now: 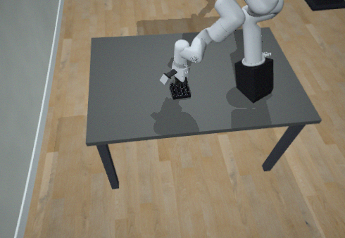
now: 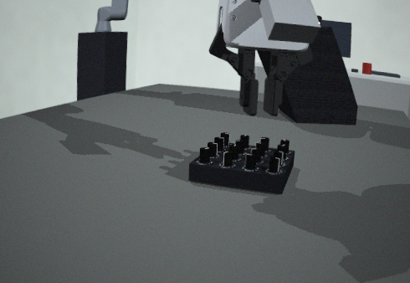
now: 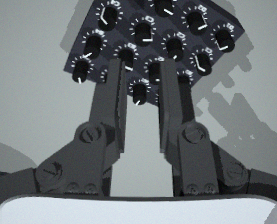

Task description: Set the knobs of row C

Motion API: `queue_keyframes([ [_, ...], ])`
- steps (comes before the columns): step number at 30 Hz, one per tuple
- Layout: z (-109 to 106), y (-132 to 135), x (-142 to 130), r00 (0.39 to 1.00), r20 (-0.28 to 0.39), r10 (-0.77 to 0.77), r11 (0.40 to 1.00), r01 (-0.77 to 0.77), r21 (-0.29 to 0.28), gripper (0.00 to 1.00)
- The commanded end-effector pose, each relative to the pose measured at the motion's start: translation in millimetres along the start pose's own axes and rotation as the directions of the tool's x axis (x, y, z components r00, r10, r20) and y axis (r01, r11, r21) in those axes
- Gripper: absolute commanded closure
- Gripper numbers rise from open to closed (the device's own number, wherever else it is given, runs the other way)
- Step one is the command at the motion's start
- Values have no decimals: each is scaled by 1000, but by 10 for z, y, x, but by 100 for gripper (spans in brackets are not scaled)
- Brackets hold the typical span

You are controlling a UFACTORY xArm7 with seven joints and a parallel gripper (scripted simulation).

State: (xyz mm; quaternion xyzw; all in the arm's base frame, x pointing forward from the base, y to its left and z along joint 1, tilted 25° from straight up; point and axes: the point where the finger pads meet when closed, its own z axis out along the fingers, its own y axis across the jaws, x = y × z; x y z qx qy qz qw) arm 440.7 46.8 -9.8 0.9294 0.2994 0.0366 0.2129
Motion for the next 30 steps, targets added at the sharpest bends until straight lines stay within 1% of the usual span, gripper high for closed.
queue_keyframes([
  [1, -19, -31, 29, 988, -12, -155, 988, 155, 3, 81],
  [3, -24, -45, 36, 977, -12, -214, 977, 214, 2, 81],
  [5, -24, -45, 36, 977, -12, -214, 977, 214, 2, 81],
  [6, -29, -62, 45, 958, -12, -287, 958, 288, 1, 81],
  [7, -31, -70, 49, 948, -12, -319, 948, 319, 1, 81],
  [13, -43, -109, 68, 881, -12, -474, 881, 474, -1, 81],
  [20, -58, -158, 91, 763, -11, -646, 763, 646, -4, 81],
  [22, -58, -158, 91, 763, -11, -646, 763, 646, -4, 81],
  [25, -67, -189, 105, 673, -10, -740, 673, 740, -6, 81],
  [30, -76, -218, 119, 576, -9, -818, 576, 818, -7, 81],
])
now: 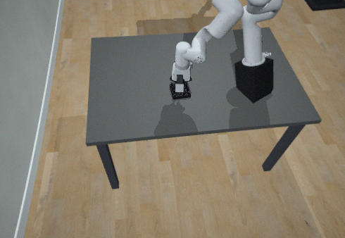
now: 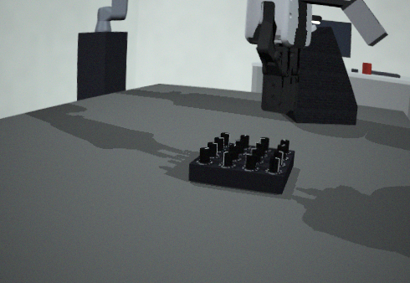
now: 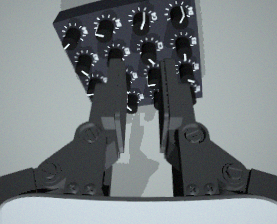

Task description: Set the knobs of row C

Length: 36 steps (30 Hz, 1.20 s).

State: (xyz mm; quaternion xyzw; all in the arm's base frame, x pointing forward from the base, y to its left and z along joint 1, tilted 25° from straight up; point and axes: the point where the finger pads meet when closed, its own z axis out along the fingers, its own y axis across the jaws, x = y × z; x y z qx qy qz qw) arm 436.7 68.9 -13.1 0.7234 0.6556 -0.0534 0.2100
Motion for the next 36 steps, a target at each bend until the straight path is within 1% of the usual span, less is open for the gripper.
queue_keyframes([
  [1, -17, 1, 35, 992, -9, -125, 992, 125, -5, 81],
  [7, -20, -1, 44, 987, -9, -162, 987, 162, -5, 81],
  [36, -20, -2, 44, 987, -9, -162, 987, 162, -5, 81],
])
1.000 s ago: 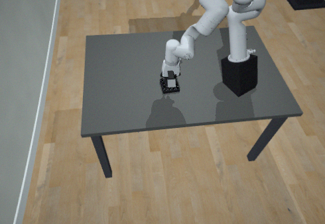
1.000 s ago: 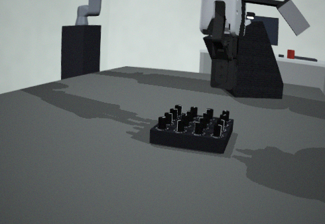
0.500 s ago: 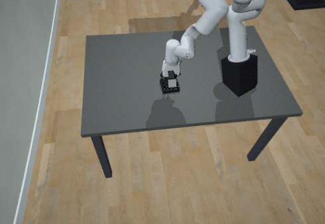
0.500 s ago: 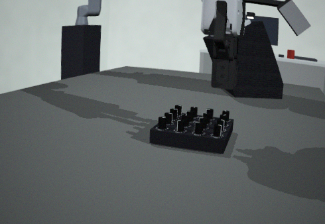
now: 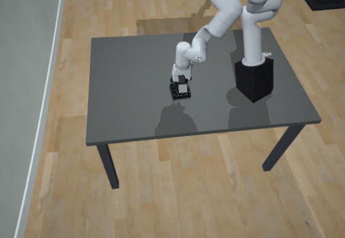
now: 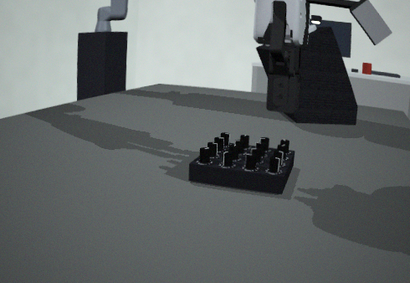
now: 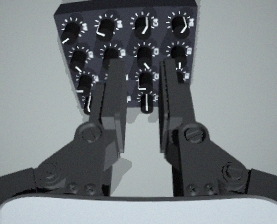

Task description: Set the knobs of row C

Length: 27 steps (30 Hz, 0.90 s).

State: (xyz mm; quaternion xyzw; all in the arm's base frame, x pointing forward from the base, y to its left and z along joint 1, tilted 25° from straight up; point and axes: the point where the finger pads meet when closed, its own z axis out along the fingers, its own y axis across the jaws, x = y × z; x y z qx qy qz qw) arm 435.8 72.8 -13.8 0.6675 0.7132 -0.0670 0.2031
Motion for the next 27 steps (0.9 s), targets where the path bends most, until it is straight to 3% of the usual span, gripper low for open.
queue_keyframes([
  [1, -9, 12, 6, 1000, -2, 0, 1000, 0, -3, 81],
  [27, 49, 12, 5, 1000, -2, 0, 1000, 0, -3, 81],
])
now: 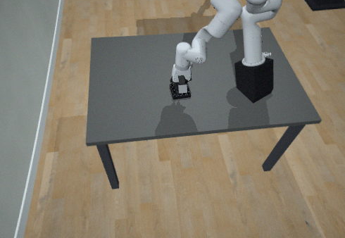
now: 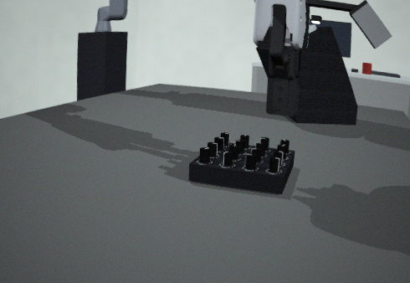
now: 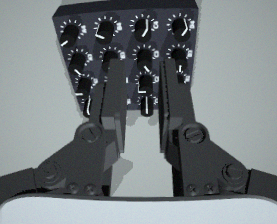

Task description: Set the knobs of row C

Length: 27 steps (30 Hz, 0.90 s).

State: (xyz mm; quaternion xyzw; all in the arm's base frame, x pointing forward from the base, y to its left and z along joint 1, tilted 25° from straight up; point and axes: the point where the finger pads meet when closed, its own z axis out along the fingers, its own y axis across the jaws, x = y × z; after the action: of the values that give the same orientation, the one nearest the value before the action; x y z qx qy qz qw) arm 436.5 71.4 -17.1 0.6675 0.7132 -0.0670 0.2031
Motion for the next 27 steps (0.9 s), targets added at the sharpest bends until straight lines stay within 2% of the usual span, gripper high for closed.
queue_keyframes([
  [1, 21, 12, 6, 1000, -2, 0, 1000, 0, -3, 81],
  [27, 318, 13, 3, 1000, -2, 0, 1000, 0, -3, 81],
])
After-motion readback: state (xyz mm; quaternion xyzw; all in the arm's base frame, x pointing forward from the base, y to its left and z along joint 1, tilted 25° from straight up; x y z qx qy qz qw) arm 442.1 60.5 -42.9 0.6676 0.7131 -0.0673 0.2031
